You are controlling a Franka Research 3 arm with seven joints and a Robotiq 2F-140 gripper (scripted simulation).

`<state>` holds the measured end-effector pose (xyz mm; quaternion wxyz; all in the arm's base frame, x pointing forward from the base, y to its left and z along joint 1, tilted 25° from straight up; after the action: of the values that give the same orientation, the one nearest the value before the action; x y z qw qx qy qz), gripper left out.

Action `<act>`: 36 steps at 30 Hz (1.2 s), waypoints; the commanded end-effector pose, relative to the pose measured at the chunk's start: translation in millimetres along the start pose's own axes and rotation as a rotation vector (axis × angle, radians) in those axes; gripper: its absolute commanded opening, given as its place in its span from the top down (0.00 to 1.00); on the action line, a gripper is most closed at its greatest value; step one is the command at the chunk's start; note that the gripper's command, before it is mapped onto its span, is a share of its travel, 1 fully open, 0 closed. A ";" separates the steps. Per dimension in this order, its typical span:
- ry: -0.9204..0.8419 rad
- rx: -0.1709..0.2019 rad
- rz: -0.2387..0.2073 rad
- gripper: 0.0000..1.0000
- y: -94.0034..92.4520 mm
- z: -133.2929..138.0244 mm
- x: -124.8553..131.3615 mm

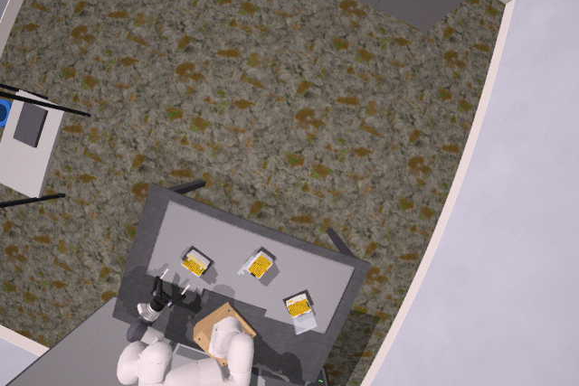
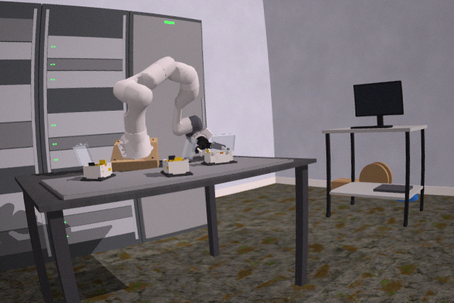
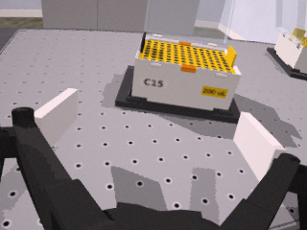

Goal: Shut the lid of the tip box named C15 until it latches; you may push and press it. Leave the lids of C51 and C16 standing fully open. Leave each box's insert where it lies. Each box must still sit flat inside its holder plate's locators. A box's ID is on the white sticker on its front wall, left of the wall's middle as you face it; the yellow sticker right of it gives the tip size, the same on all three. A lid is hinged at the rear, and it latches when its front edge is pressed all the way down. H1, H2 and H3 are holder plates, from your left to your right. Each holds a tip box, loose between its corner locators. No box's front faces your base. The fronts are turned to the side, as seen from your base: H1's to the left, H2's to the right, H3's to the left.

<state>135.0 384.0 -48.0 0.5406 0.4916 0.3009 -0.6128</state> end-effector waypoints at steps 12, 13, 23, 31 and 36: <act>0.009 -0.003 -0.001 0.00 0.1 -1.6 -0.3; 0.009 -0.003 -0.001 0.00 0.1 -1.6 -0.3; 0.009 -0.003 -0.001 0.00 0.1 -1.6 -0.3; 0.009 -0.003 -0.001 0.00 -2.5 0.6 -9.7; 0.009 -0.003 -0.001 0.00 -8.9 6.3 -33.2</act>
<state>129.0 389.6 -29.0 0.5381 0.4945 0.3066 -0.6099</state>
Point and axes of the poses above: the point where the finger pads meet when closed, its own y axis out along the fingers, its own z axis across the jaws, x = y × z, the point moved 4 cm from there along -y, back along the fingers, and after that the axes turned 13 degrees about -y, right-handed, at the moved point
